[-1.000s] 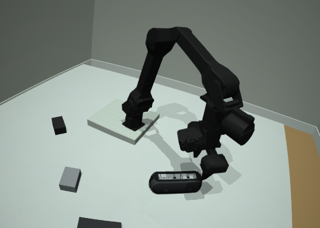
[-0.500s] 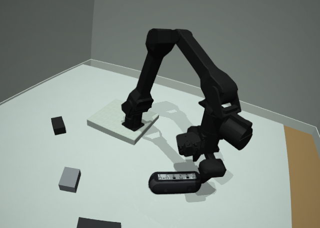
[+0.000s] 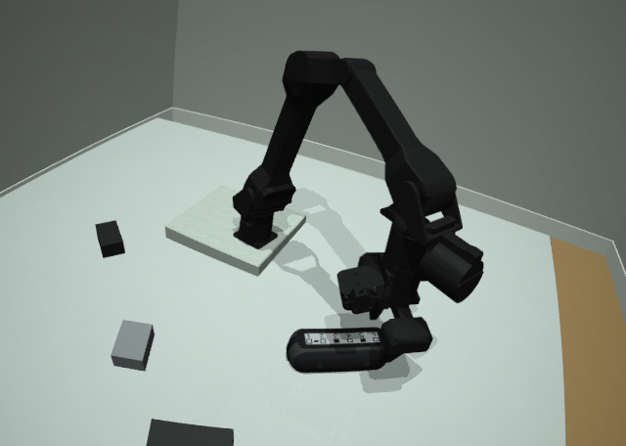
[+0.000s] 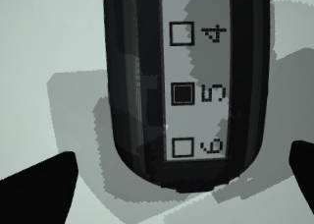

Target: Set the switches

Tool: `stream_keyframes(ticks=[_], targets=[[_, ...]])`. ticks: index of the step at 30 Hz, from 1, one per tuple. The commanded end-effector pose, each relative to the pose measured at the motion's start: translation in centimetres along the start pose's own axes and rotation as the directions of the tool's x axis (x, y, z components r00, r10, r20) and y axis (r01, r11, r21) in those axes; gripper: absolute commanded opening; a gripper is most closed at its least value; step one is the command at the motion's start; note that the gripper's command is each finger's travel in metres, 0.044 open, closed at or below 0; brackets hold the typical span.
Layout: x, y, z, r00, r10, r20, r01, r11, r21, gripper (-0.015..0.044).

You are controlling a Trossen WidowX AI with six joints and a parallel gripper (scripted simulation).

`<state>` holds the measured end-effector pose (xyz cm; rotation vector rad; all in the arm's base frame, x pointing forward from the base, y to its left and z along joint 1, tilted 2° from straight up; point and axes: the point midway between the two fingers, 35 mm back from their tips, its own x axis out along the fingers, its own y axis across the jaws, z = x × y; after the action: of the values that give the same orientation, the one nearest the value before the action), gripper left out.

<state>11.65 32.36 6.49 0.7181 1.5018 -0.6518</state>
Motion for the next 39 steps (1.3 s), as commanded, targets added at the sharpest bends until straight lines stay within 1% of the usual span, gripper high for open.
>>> stream_keyframes(ticks=[1, 11, 15, 16, 34, 35, 39], targets=[[0.9, -0.2, 0.2, 1.000, -0.005, 0.009, 0.005, 1.000, 0.004, 0.0440], [2.2, -0.3, 0.2, 1.000, -0.006, 0.009, 0.005, 1.000, 0.004, 0.0440], [2.2, -0.3, 0.2, 1.000, -0.006, 0.009, 0.005, 1.000, 0.004, 0.0335], [2.2, -0.3, 0.2, 1.000, -0.006, 0.009, 0.005, 1.000, 0.004, 0.0328], [2.0, -0.3, 0.3, 1.000, -0.006, 0.009, 0.005, 1.000, 0.004, 0.0326], [1.9, -0.3, 0.3, 1.000, -0.005, 0.009, 0.005, 1.000, 0.004, 0.0336], [1.6, -0.3, 0.4, 1.000, -0.005, 0.009, 0.005, 1.000, 0.004, 0.0336]])
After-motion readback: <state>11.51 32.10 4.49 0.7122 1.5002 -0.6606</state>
